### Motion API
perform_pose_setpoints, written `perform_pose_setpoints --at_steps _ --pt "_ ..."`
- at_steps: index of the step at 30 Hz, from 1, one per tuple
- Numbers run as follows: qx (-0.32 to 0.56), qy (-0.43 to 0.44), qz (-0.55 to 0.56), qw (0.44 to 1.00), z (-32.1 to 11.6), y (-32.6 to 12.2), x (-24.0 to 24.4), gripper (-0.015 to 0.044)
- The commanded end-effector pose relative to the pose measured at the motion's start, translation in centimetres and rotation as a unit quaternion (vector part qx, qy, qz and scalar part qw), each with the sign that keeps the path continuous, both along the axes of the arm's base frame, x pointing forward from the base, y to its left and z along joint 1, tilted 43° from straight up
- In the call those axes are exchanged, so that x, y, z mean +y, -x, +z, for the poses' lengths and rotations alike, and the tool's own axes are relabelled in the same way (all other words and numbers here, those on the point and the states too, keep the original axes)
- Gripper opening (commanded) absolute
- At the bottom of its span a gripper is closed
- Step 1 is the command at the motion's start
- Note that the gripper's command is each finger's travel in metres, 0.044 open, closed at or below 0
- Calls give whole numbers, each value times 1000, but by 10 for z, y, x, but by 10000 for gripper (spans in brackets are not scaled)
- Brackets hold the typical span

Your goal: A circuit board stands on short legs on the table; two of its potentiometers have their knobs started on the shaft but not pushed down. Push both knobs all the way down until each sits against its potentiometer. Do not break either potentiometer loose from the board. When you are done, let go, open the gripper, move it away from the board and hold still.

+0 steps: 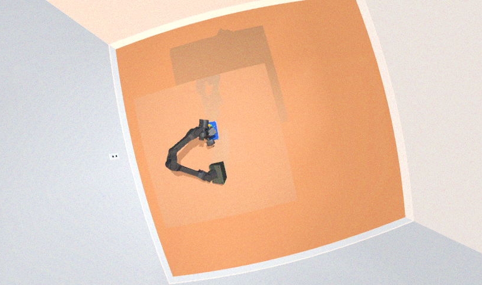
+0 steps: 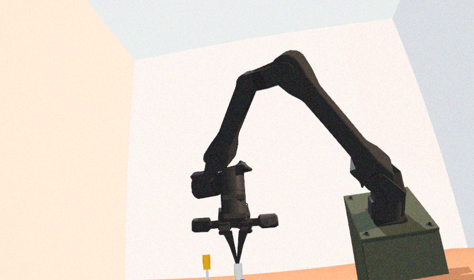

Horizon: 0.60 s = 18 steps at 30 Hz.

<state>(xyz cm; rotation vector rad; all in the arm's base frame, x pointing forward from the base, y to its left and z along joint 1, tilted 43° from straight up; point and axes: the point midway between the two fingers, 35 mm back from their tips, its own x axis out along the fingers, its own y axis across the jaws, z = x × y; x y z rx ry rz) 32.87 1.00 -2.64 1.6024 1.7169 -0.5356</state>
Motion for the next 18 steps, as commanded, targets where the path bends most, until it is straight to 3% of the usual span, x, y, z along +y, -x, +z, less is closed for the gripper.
perform_pose_setpoints --at_steps 1,18 --pt "0 -1 8 1000 -5 -1 7 0" --pt "0 -1 8 1000 -7 -1 9 0"
